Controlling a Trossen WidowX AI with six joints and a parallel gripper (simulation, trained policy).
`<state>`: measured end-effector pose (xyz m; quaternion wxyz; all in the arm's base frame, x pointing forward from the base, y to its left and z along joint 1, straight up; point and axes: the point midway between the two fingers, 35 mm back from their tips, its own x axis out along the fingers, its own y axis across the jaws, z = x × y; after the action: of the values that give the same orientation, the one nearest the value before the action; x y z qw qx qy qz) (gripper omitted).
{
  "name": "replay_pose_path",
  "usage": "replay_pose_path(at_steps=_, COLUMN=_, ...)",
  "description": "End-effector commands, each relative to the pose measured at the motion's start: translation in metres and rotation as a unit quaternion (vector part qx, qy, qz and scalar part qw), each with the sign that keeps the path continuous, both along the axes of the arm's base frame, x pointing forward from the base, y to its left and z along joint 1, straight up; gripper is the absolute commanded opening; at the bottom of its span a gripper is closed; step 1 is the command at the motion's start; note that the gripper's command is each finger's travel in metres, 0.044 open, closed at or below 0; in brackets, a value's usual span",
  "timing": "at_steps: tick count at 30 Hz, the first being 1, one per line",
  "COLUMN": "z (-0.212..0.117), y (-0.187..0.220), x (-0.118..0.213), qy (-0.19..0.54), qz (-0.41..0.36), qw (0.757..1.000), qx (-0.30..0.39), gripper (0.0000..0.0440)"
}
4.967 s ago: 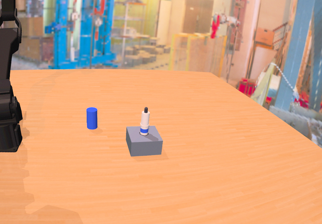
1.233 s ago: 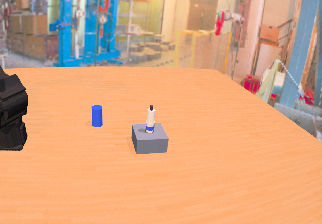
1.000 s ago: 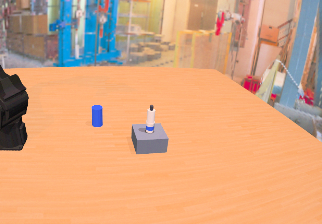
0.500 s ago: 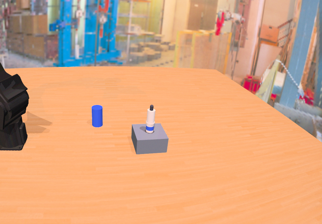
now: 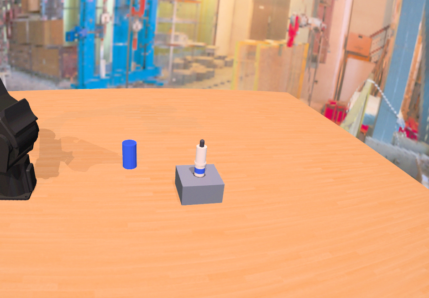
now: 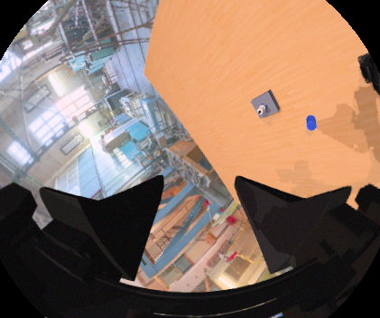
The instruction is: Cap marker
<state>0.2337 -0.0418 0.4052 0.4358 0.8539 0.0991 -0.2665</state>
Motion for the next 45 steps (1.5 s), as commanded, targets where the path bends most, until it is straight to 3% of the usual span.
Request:
replay_pose_path(at_steps=1, z=-0.013, y=0.002, x=0.007, qy=0.026, qz=0.009, qw=1.0, qx=0.002, gripper=0.0319)
replay_pose_path(at_steps=45, z=-0.119, y=0.05, x=0.044, qy=0.256, qz=0.095, qw=0.962, qx=0.017, gripper=0.0318)
